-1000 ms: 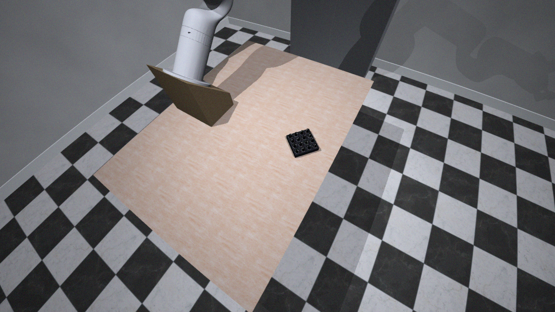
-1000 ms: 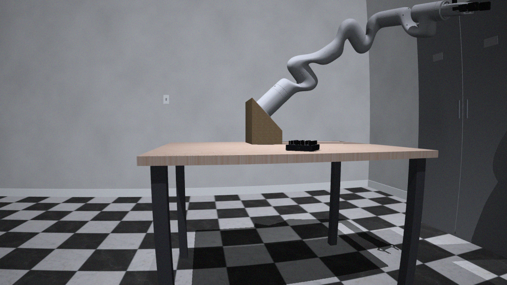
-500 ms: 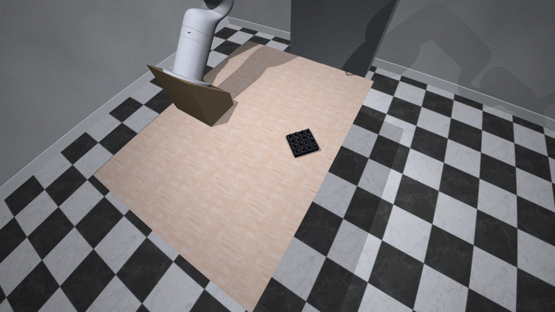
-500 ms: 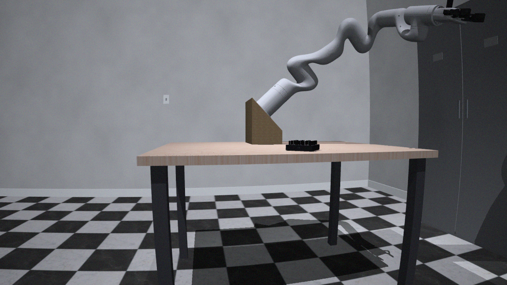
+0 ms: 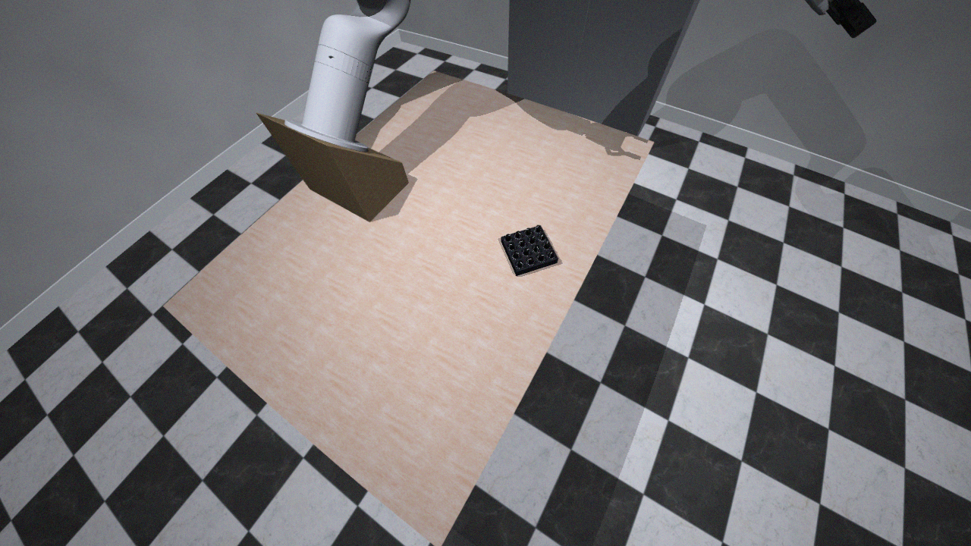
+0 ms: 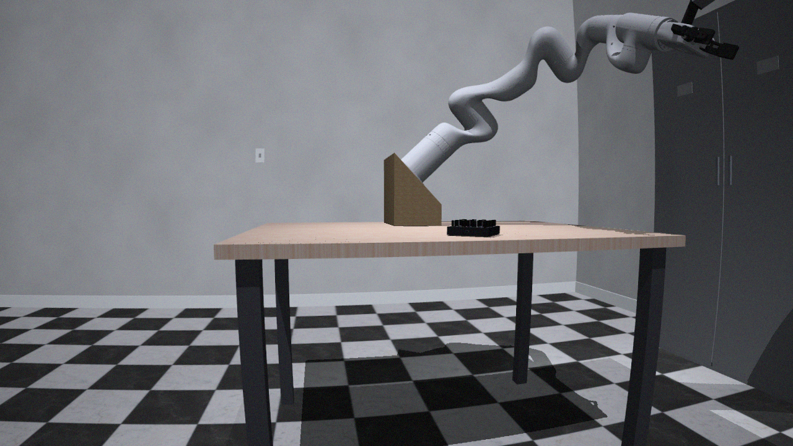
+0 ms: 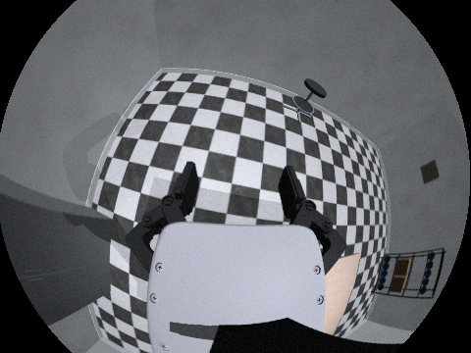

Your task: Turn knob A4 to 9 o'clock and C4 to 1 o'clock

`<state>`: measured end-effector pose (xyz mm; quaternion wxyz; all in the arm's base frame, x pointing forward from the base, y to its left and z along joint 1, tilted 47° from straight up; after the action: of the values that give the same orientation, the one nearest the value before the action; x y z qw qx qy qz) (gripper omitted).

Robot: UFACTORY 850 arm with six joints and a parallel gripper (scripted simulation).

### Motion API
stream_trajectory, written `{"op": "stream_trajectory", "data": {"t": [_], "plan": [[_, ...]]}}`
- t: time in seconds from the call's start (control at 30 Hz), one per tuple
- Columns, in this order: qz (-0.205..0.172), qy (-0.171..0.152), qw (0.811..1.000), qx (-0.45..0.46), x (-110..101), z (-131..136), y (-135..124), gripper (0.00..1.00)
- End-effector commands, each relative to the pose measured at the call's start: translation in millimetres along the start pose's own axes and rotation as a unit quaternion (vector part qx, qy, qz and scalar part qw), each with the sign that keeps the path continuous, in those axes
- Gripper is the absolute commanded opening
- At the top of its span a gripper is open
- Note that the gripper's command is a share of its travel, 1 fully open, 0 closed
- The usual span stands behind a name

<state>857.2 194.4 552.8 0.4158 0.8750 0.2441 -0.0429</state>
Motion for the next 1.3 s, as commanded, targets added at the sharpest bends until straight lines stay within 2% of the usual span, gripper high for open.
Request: {"op": "stream_trajectory", "data": {"t": [0.0, 0.1, 0.17, 0.2, 0.67, 0.73, 0.77, 1.23, 1.27], "plan": [[-0.026, -0.007, 0.999, -0.034, 9, 33, -24, 1.00], [-0.041, -0.010, 0.998, -0.052, 14, 51, -39, 1.00], [-0.041, -0.010, 0.998, -0.052, 14, 51, -39, 1.00], [-0.057, -0.012, 0.996, -0.069, 17, 69, -55, 1.00], [-0.134, -0.013, 0.981, -0.140, 22, 150, -129, 1.00], [-0.134, -0.013, 0.981, -0.140, 22, 150, -129, 1.00], [-0.152, -0.011, 0.976, -0.153, 21, 167, -146, 1.00], [-0.234, 0.008, 0.950, -0.206, 5, 240, -227, 1.00], [-0.234, 0.008, 0.950, -0.206, 5, 240, -227, 1.00]]}}
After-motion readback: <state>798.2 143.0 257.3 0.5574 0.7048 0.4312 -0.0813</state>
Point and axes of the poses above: the point where the finger pads meet when closed, its own x axis out along the fingers, its own z axis across the jaws, y = z × x, the point moved 3 cm from there along -x, back along the fingers, and after that the axes turned 4 degrees about x, right-handed, at the moved point
